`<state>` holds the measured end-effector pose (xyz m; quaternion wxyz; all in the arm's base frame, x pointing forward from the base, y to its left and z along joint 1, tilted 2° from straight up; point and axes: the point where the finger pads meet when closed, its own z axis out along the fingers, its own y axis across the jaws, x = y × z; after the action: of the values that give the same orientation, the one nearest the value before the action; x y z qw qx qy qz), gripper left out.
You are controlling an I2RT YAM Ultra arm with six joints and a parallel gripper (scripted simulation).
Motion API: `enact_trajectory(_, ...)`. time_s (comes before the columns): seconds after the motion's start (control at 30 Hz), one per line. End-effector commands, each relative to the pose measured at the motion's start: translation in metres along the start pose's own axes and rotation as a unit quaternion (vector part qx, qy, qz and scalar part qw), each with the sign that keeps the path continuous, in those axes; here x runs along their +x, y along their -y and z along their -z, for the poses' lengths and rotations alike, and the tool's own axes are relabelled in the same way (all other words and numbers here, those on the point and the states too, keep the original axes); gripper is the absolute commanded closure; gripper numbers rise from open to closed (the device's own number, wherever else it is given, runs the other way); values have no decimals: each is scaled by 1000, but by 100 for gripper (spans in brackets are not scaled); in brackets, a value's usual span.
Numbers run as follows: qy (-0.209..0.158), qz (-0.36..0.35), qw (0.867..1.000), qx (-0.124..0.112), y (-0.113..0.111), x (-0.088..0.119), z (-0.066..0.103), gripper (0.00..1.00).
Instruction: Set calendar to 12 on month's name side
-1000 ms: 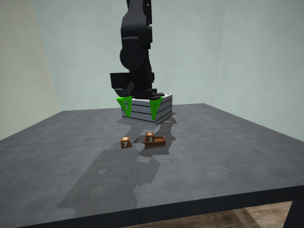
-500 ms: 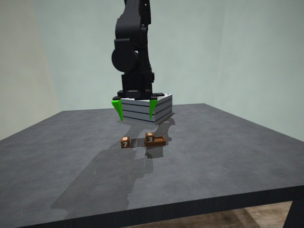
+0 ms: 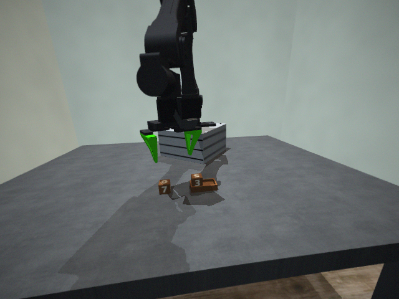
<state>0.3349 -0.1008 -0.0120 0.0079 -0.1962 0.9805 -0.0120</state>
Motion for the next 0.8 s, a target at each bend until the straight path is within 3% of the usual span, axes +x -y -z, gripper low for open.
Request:
enact_trajectory(0.0,5,96,995,4,4,-2,3,0)
enact_trajectory(0.1,5,104,995,4,4,-1,3,0)
enact_trajectory(0.17,5,165,986,5,7,0,2,0)
enact_trajectory(0.4,4,272,962,5,13,4,1,0)
enact_trajectory(0.57,4,353,935,6,18,6,-1,0)
enact_trajectory(0.63,4,353,935,6,18,6,-1,0)
enact_trajectory(0.77,3,437,899,6,22,9,-2,0)
